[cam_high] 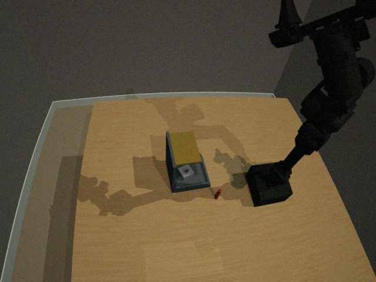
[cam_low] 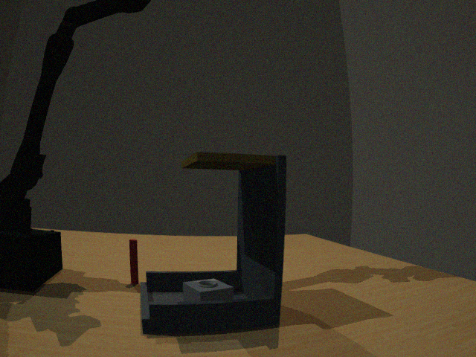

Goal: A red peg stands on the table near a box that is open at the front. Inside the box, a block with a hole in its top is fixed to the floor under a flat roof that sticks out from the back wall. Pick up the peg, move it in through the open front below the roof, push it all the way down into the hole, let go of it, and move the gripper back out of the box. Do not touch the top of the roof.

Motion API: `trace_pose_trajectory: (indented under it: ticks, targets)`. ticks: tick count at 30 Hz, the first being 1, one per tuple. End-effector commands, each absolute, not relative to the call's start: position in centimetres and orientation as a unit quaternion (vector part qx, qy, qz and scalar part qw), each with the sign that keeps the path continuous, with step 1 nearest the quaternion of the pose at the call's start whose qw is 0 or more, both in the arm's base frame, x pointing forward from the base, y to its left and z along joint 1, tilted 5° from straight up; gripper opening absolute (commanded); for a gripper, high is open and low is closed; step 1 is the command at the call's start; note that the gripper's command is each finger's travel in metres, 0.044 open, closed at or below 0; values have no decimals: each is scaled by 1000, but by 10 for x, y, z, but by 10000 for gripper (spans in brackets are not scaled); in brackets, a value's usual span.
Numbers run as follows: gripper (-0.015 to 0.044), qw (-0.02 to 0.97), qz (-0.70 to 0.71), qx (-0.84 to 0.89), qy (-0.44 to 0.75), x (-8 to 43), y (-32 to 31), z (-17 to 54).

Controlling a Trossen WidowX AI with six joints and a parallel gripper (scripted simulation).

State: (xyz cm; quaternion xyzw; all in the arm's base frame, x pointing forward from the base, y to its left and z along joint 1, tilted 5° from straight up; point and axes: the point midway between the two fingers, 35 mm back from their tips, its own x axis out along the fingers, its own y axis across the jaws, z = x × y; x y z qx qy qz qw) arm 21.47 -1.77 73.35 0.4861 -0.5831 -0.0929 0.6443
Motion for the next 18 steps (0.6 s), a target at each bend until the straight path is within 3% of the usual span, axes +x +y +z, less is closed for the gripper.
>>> trace_pose_trajectory:
  ticks: [1,18]
  targets:
    - [426,645,-91,485,-583,215,-18,734]
    - [440,730,41,466,-498,273,0,726]
